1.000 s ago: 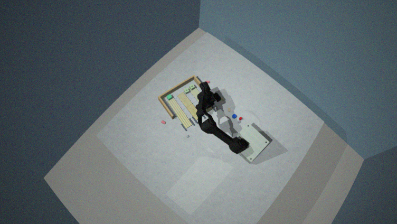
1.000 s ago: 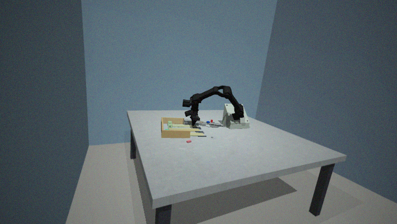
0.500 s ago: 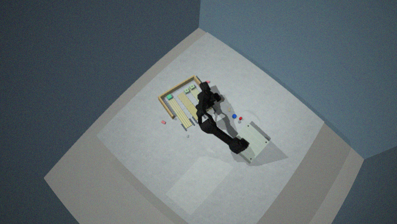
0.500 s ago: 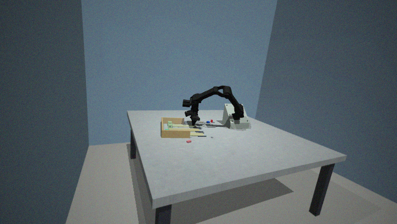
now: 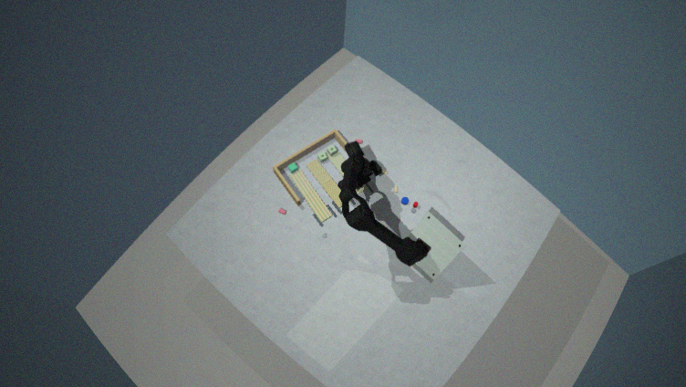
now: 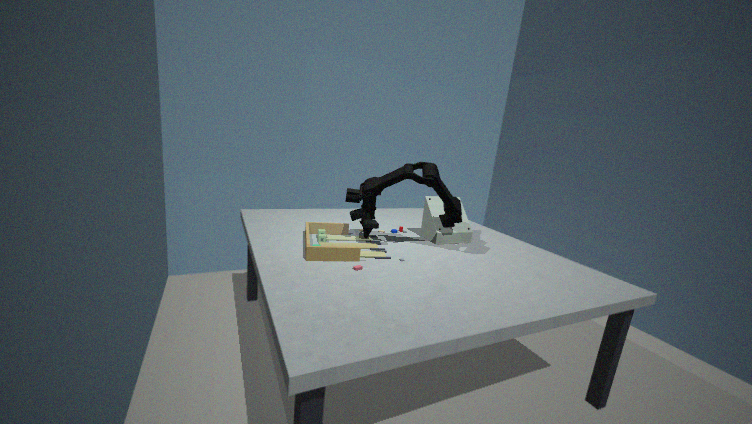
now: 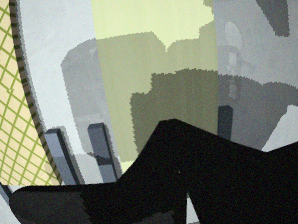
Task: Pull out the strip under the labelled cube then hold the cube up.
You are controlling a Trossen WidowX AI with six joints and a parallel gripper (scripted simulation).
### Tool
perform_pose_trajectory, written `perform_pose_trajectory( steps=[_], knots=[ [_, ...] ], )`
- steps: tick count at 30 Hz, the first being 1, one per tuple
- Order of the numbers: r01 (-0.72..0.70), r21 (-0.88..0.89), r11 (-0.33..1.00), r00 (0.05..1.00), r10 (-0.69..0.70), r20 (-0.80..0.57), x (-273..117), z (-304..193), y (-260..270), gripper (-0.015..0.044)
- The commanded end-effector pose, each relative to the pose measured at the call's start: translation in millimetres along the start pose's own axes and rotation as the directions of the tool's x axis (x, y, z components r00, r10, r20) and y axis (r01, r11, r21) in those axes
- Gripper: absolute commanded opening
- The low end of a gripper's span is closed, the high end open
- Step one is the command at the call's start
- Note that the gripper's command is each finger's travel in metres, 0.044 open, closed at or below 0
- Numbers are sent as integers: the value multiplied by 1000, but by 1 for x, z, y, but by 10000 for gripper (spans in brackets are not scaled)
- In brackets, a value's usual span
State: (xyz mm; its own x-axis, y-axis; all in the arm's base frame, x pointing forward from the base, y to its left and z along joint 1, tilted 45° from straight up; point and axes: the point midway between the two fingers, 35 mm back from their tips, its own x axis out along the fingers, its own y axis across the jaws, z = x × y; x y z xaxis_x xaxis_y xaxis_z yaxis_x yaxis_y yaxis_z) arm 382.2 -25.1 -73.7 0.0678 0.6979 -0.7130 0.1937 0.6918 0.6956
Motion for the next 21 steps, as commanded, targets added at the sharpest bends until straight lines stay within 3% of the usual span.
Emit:
perform_pose_trajectory(
  steps=[1, 21],
  knots=[
    [-2, -1, 1000, 1000, 2, -1, 3, 0, 1, 0],
    [-2, 0, 1000, 1000, 2, -2, 4, -10, 0, 0]
  ],
)
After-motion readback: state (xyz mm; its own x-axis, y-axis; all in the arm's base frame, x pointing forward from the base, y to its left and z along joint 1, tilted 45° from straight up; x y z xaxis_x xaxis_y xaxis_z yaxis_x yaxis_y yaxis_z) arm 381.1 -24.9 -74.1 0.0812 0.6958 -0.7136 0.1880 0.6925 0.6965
